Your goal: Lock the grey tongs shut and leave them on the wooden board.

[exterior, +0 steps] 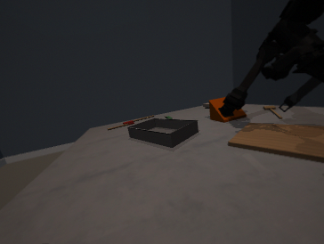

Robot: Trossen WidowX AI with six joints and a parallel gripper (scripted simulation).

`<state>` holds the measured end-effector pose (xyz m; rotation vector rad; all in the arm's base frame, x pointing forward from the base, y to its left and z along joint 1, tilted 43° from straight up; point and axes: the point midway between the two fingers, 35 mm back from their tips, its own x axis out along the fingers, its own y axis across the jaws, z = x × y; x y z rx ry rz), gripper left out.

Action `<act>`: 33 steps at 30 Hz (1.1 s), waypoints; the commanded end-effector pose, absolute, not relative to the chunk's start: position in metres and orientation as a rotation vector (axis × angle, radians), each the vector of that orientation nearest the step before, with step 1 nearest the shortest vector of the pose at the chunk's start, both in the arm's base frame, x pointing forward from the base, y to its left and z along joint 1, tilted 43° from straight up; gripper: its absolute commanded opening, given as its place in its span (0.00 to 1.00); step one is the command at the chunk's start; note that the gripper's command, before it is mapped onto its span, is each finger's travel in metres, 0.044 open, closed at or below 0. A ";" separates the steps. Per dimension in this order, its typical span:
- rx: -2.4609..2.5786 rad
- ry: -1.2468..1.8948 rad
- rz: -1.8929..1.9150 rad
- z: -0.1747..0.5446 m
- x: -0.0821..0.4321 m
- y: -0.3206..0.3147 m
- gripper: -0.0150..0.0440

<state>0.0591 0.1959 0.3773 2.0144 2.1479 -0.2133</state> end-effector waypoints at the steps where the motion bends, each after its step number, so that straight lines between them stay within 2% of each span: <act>1: 1.980 2.092 -0.260 0.379 0.057 0.196 0.00; 24: 1.564 1.798 -0.494 0.363 0.037 0.171 0.00; 33: 1.548 1.789 -0.497 0.362 0.037 0.169 0.00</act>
